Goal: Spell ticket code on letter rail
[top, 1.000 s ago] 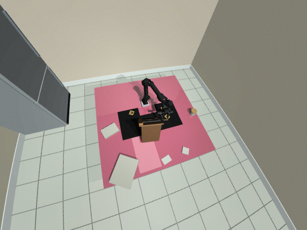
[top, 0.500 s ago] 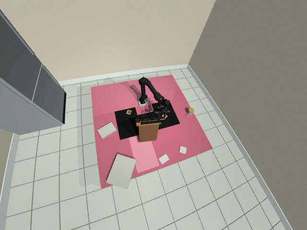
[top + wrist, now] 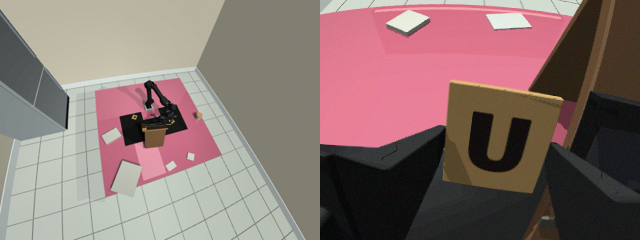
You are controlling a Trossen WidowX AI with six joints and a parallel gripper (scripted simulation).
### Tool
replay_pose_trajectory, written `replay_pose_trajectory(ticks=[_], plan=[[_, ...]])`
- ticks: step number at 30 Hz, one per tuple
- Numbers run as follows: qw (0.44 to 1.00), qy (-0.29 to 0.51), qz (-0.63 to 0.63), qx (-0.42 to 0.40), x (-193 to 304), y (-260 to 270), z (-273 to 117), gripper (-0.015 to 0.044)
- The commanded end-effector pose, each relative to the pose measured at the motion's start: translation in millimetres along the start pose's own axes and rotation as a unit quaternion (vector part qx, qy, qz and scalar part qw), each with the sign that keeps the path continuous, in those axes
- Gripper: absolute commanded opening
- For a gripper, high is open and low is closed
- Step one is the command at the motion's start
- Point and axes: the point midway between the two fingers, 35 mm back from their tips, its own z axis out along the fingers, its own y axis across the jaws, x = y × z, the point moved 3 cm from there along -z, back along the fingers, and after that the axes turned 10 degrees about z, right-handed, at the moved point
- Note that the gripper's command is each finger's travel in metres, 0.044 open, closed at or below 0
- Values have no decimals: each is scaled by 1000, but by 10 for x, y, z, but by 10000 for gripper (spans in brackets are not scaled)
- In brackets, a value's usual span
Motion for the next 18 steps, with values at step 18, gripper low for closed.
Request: replay_pose_trajectory(ticks=[18], plan=[[1000,-2,0,-3,-32,-103,-12,0]])
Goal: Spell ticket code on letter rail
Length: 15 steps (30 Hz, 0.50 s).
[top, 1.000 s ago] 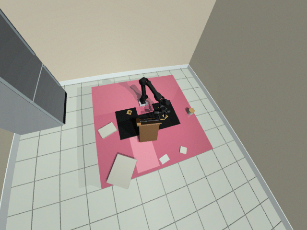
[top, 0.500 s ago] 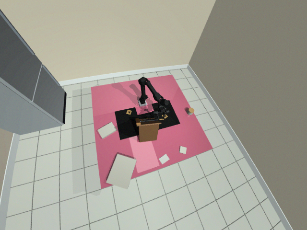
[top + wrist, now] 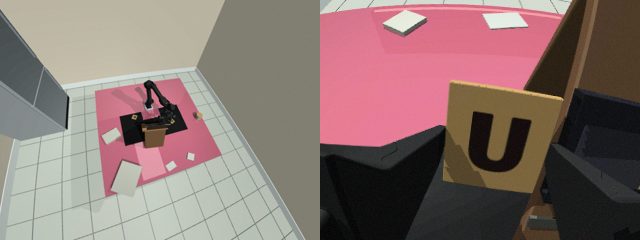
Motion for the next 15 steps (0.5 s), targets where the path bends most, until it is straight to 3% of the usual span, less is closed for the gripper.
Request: replay_pose_trajectory(ticks=[1,15], plan=[[1000,-2,0,-3,-15,-19,-12,0],[1000,-2,0,-3,-28,-89,-12,0]])
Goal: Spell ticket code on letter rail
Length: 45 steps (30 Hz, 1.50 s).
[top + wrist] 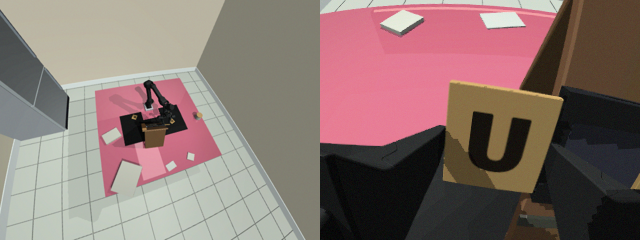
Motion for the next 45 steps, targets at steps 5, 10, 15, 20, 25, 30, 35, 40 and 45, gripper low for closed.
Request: replay_pose_trajectory(ticks=[5,10,15,20,25,30,35,40,45], plan=[[1000,-2,0,-3,-19,-39,-12,0],[1000,-2,0,-3,-23,-64,-11,0],[1000,-2,0,-3,-28,-89,-11,0],[1000,-2,0,-3,-33,-113,-11,0],[1000,-2,0,-3,-37,-138,-11,0],[1000,-2,0,-3,-42,-162,-11,0],[1000,-2,0,-3,-47,-187,-10,0],[1000,-2,0,-3,-51,-212,-10,0],[1000,-2,0,-3,-56,-236,-10,0]])
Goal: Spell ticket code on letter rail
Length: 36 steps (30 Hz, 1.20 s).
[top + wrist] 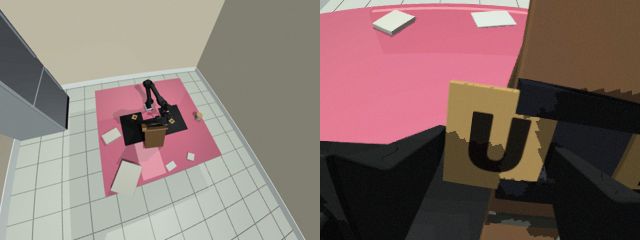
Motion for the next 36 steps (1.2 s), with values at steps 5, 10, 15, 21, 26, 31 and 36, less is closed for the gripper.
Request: replay_pose_trajectory(ticks=[5,10,15,21,26,31,36], plan=[[1000,-2,0,-3,-18,-39,-11,0],[1000,-2,0,-3,-23,-64,-11,0],[1000,-2,0,-3,-27,-89,-10,0],[1000,-2,0,-3,-33,-118,-10,0],[1000,-2,0,-3,-38,-143,-10,0],[1000,-2,0,-3,-42,-168,-10,0],[1000,-2,0,-3,-47,-192,-9,0]])
